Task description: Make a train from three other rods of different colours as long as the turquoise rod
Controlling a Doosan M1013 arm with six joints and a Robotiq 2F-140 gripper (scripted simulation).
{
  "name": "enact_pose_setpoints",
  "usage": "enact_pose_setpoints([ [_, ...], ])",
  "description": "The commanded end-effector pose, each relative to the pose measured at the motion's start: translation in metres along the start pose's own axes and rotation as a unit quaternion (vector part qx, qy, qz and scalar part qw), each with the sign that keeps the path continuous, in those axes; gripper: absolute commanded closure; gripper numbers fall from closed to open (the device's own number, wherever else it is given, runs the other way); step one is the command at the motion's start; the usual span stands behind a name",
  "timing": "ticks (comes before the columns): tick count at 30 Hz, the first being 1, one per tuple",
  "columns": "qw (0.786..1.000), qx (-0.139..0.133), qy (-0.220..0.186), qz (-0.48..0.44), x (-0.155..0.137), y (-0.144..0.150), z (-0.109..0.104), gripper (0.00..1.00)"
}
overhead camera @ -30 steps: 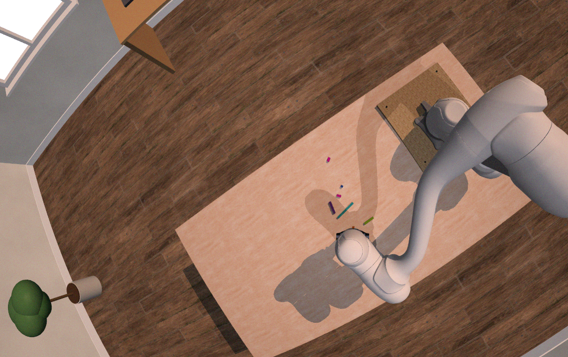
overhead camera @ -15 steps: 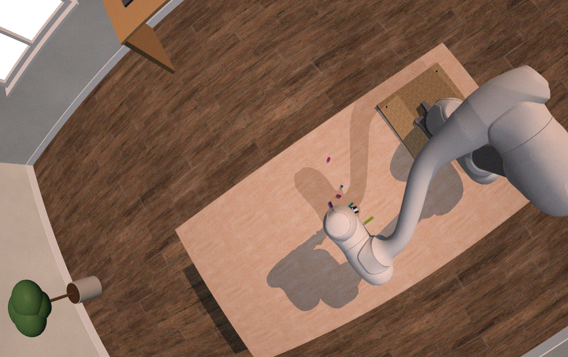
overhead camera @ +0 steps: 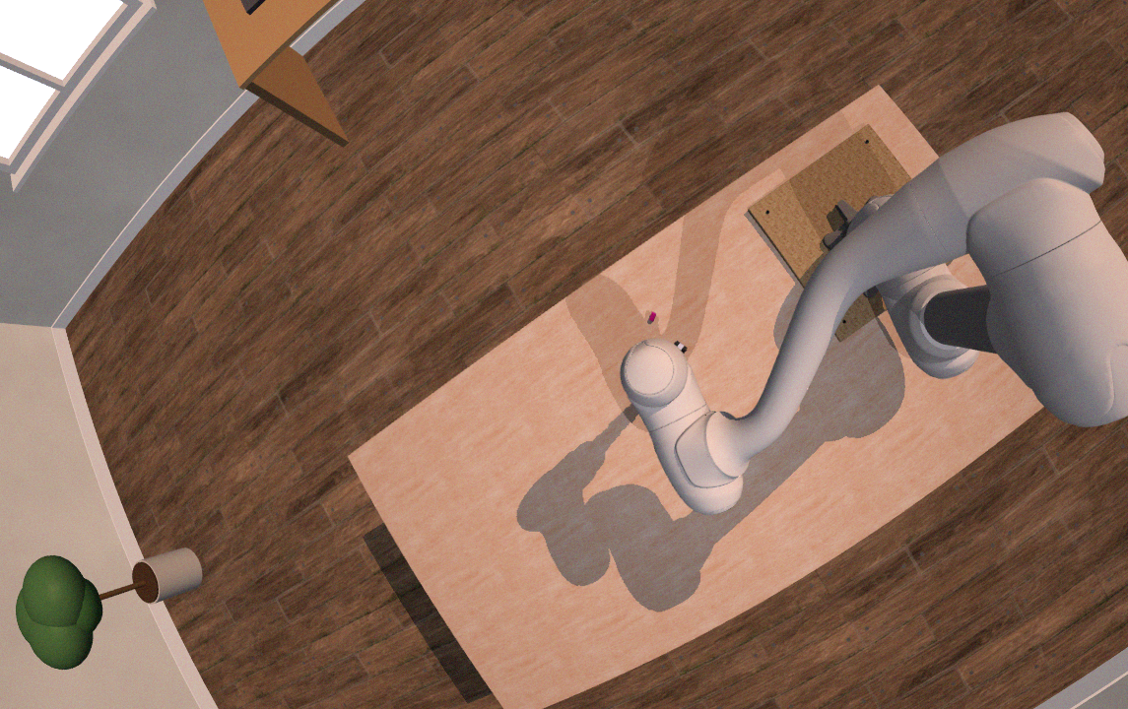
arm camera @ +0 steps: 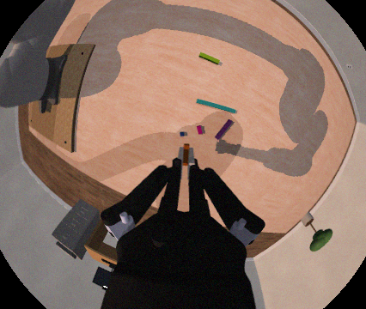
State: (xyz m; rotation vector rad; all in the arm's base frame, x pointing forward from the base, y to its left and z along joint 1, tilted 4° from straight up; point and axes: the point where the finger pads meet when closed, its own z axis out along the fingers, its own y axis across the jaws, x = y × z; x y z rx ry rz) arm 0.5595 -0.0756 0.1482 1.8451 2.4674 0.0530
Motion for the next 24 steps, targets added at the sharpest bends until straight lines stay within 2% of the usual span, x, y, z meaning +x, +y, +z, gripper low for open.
enact_pose_setpoints([
  [1, 0.999, -0.005, 0.01, -0.039, -0.0108, -0.0092, -0.0001, 0.97],
  [18, 0.999, -0.005, 0.01, -0.047, -0.0131, -0.0115, 0.0002, 0.97],
  [24, 0.999, -0.005, 0.01, -0.047, -0.013, -0.0114, 0.0075, 0.97],
])
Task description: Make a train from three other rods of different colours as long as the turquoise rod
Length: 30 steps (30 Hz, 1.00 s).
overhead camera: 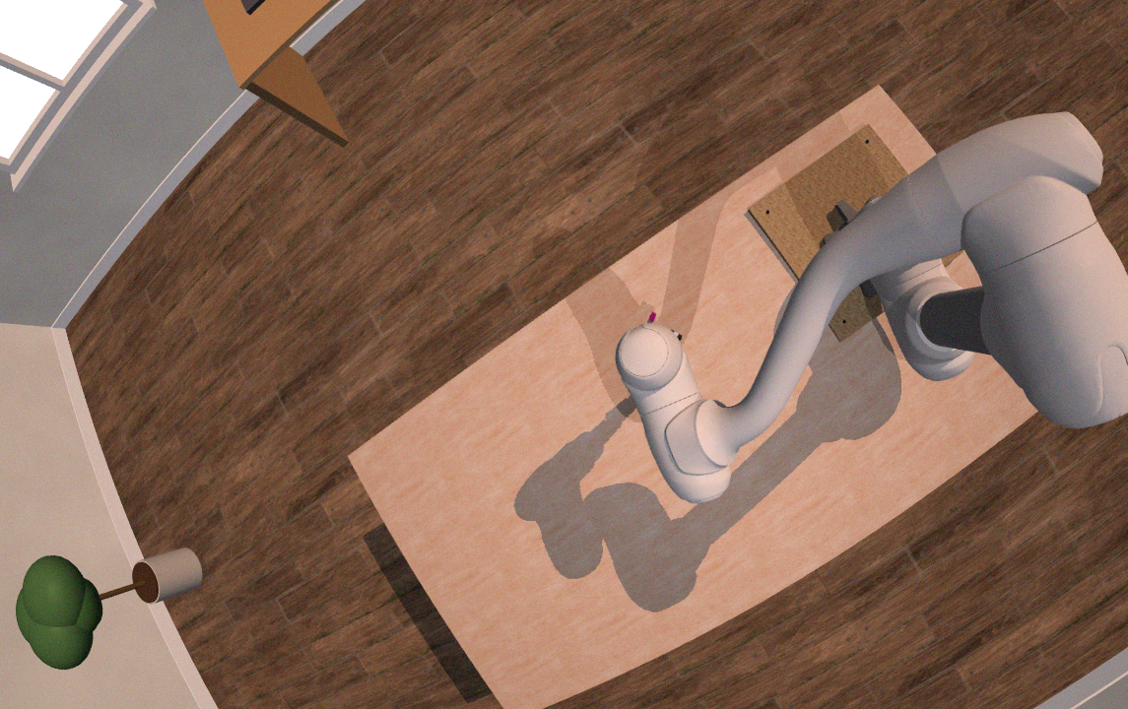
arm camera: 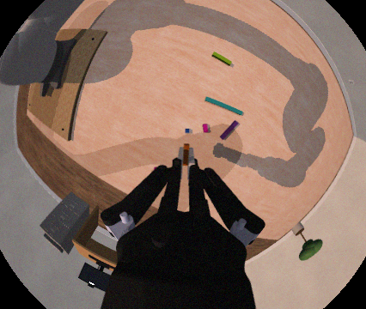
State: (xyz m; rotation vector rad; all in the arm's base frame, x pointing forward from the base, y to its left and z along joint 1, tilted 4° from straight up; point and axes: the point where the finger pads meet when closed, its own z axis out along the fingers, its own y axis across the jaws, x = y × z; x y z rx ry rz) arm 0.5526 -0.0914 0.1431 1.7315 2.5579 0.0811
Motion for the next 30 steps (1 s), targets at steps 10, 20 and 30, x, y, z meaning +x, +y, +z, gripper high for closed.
enact_pose_setpoints([
  [10, 1.0, 0.0, 0.0, 0.0, 0.0, 0.0, 0.033, 0.97],
  [20, 1.0, 0.0, 0.0, 0.0, 0.0, 0.0, 0.072, 0.97],
  [30, 1.0, 0.0, 0.0, 0.0, 0.0, 0.0, 0.083, 0.97],
])
